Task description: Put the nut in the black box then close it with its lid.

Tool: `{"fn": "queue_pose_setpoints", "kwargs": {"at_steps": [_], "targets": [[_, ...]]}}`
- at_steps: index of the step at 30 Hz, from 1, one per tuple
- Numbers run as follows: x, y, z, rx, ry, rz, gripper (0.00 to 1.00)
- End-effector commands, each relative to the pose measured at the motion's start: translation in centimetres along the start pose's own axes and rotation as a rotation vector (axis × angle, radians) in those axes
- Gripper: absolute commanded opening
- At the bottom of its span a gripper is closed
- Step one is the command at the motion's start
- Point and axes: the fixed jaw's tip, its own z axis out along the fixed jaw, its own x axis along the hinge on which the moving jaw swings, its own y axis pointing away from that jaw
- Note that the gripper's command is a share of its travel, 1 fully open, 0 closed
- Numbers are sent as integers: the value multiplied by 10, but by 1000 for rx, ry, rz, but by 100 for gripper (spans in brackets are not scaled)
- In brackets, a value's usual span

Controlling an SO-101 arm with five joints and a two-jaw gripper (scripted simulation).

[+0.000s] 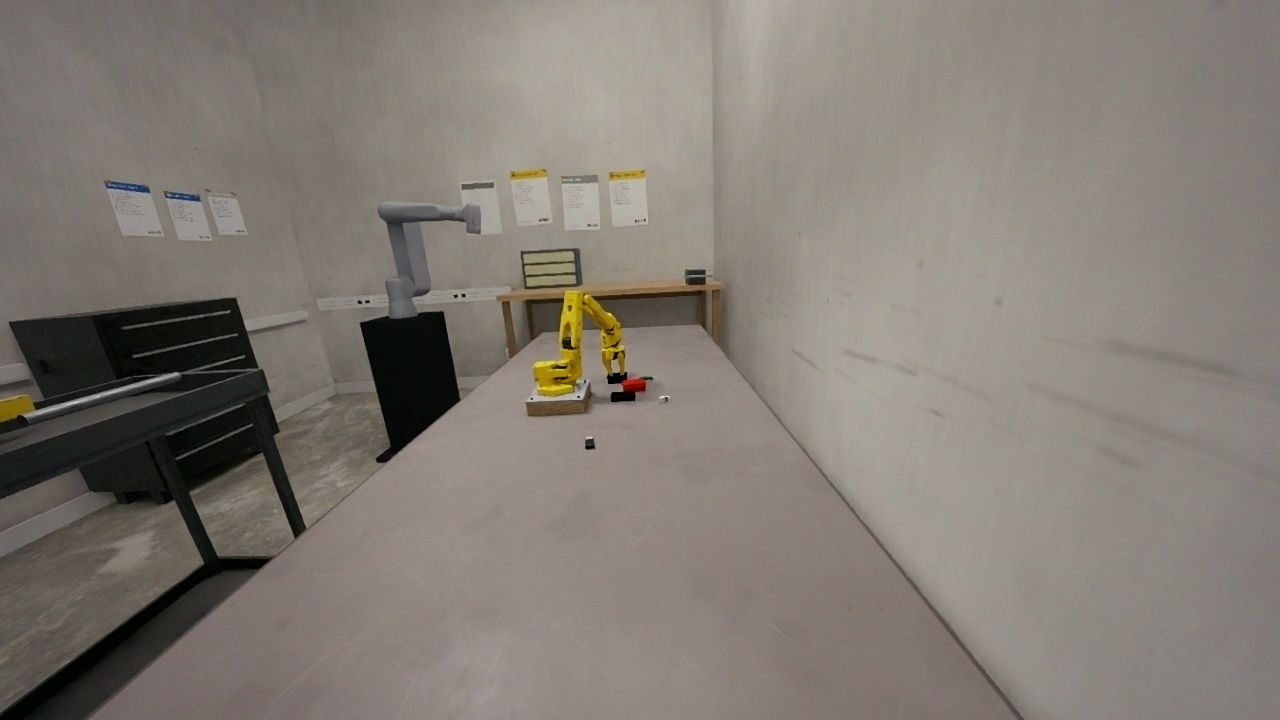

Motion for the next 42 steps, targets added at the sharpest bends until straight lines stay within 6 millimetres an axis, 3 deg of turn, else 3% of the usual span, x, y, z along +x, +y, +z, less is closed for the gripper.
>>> {"fn": "queue_pose_setpoints", "kwargs": {"at_steps": [1,42], "targets": [[-2,1,-2,1,-3,0,11],[-2,1,-18,2,-4,0,11]]}}
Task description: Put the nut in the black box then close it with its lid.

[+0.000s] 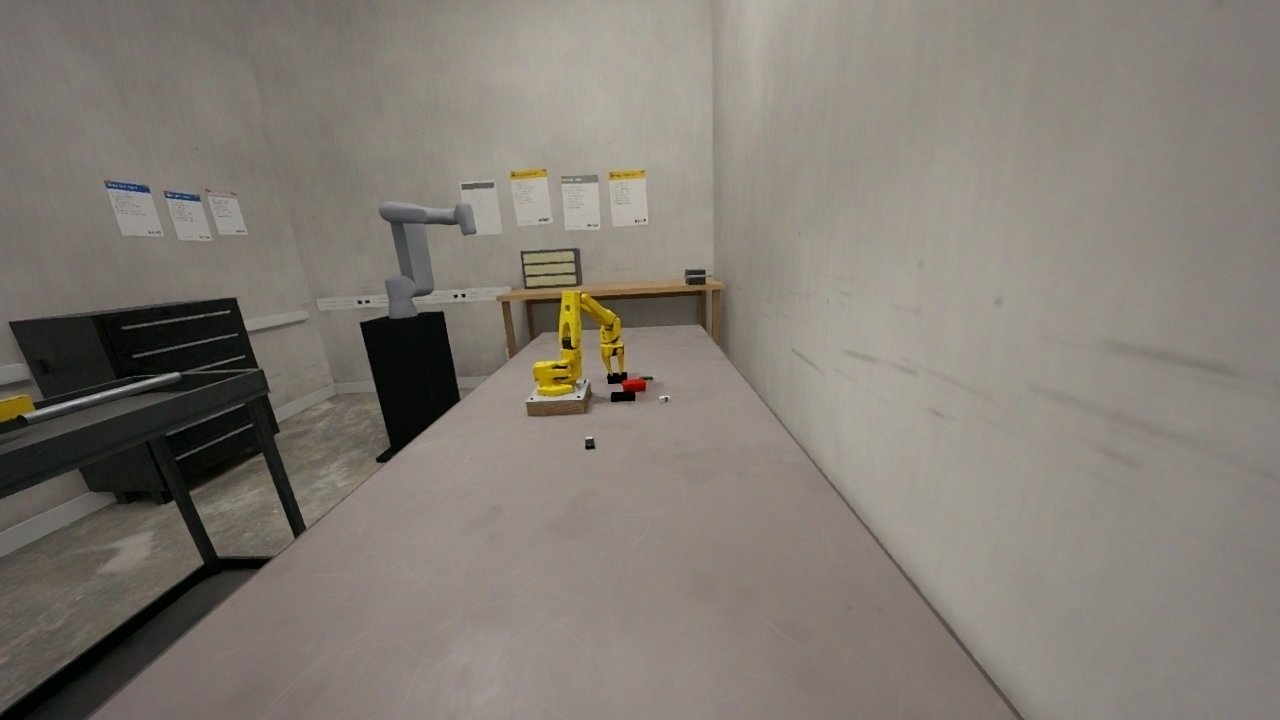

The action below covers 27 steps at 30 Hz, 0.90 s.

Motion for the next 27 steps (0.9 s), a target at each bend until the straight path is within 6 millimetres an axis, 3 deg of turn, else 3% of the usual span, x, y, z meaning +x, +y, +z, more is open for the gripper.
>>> {"fn": "queue_pose_setpoints", "kwargs": {"at_steps": [1,27], "targets": [[-4,-1,-6,14,-19,0,11],[-4,-1,-17,14,-19,0,11]]}}
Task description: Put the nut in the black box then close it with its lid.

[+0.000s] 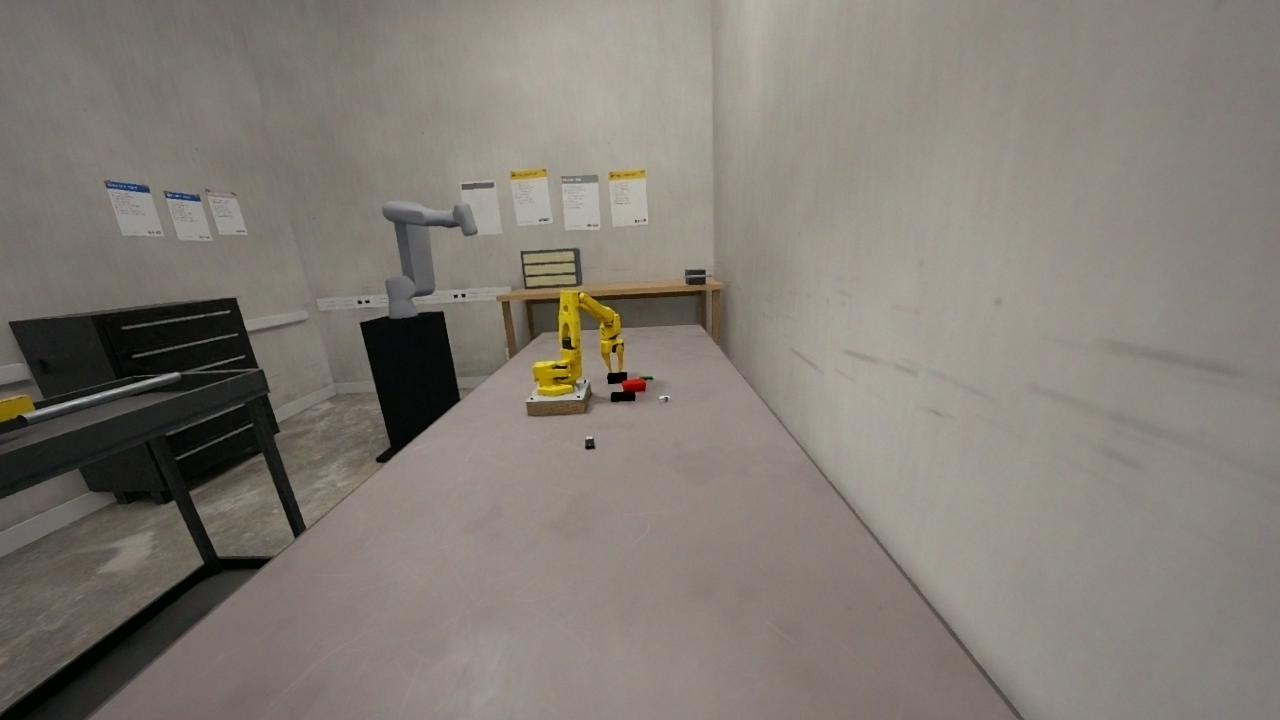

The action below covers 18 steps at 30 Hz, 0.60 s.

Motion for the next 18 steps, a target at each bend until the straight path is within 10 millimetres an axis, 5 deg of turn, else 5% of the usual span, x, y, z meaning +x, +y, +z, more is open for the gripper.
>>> {"fn": "queue_pose_setpoints", "kwargs": {"at_steps": [1,18], "targets": [[-4,-1,-8,15,-20,0,11],[-4,-1,-15,15,-20,0,11]]}}
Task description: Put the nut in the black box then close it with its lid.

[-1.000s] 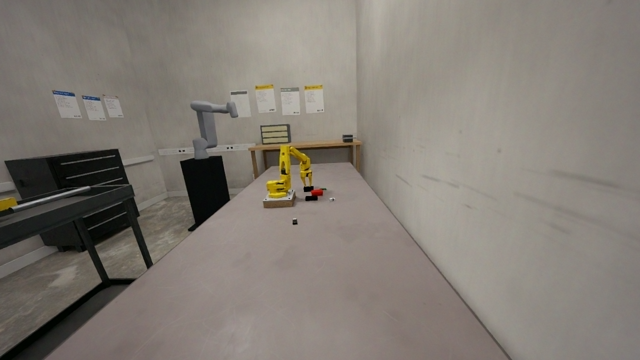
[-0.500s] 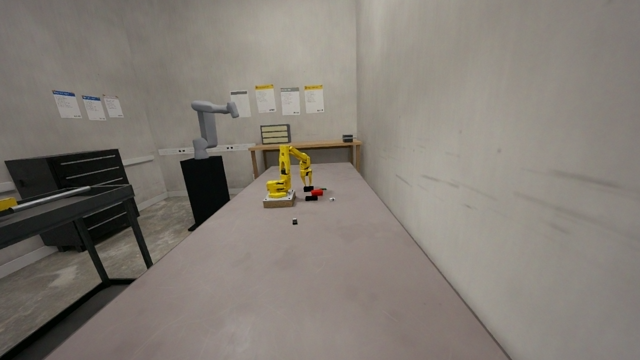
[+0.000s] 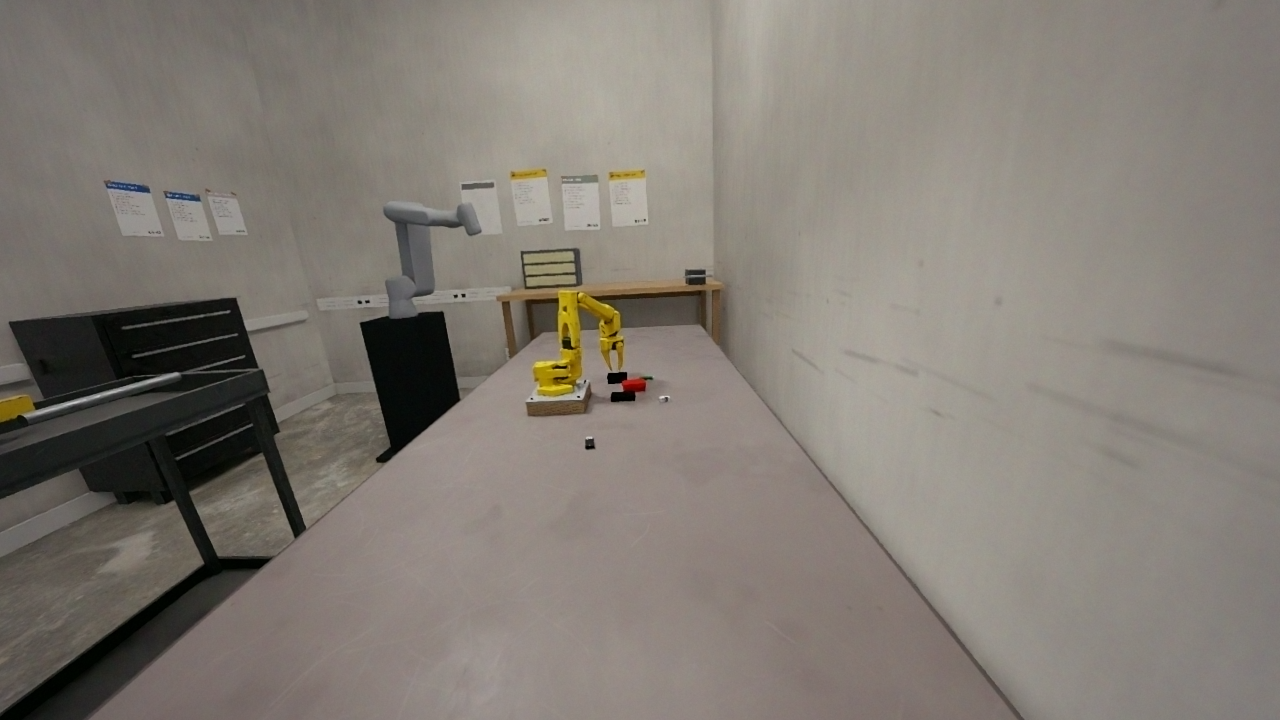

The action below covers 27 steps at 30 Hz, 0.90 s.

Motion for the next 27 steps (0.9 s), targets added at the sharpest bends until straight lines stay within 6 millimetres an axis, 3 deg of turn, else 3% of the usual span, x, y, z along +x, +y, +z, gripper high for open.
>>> {"fn": "queue_pose_setpoints", "kwargs": {"at_steps": [1,27], "targets": [[-4,-1,-7,15,-20,0,11],[-3,0,-14,11,-15,0,11]]}}
